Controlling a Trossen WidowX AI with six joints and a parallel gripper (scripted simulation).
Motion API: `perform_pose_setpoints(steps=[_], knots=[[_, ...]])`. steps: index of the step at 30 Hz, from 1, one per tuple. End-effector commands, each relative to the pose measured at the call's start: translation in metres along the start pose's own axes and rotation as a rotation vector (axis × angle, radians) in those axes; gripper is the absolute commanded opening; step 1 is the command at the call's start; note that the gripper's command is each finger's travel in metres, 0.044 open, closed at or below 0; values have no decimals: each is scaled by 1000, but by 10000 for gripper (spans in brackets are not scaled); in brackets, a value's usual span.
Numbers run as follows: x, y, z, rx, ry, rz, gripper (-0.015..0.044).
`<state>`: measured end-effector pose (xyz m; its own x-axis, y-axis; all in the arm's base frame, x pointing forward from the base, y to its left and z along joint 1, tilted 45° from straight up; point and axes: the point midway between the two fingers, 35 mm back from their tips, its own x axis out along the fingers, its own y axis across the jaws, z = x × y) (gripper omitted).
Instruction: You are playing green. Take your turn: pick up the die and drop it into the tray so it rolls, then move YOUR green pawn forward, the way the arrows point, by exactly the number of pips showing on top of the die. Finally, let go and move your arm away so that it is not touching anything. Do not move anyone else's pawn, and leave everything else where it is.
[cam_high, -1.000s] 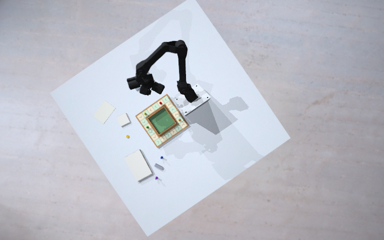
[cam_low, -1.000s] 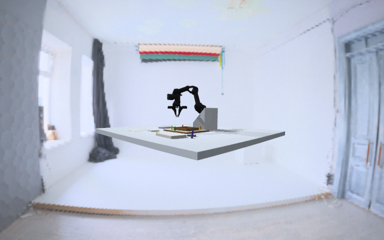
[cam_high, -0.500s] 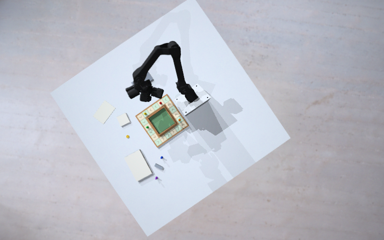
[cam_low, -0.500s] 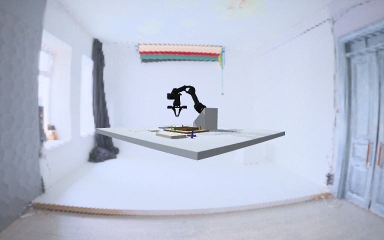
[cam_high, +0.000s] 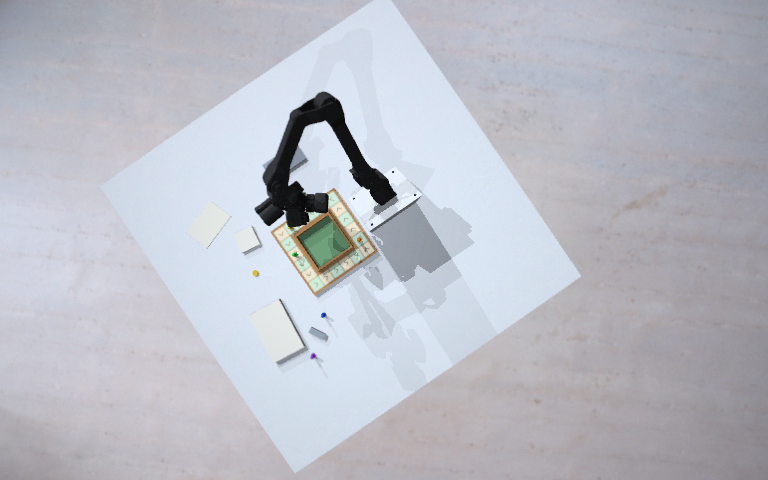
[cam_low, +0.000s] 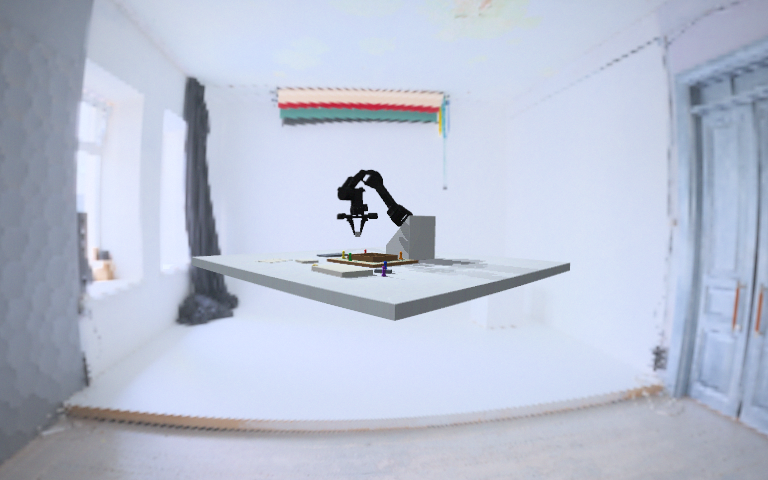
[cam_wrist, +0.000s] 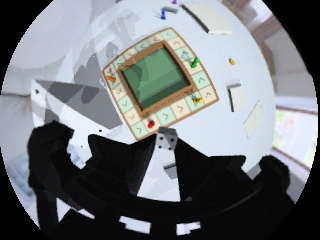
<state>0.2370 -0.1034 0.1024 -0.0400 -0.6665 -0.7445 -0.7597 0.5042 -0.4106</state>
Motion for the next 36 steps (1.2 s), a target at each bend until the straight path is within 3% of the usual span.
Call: perform_pose_setpoints(steps=[1, 28, 36], knots=[[4, 3, 20, -90, -1, 1, 0], [31, 55, 120, -637, 48, -17, 0], [40, 61, 116, -641, -121, 128, 0]])
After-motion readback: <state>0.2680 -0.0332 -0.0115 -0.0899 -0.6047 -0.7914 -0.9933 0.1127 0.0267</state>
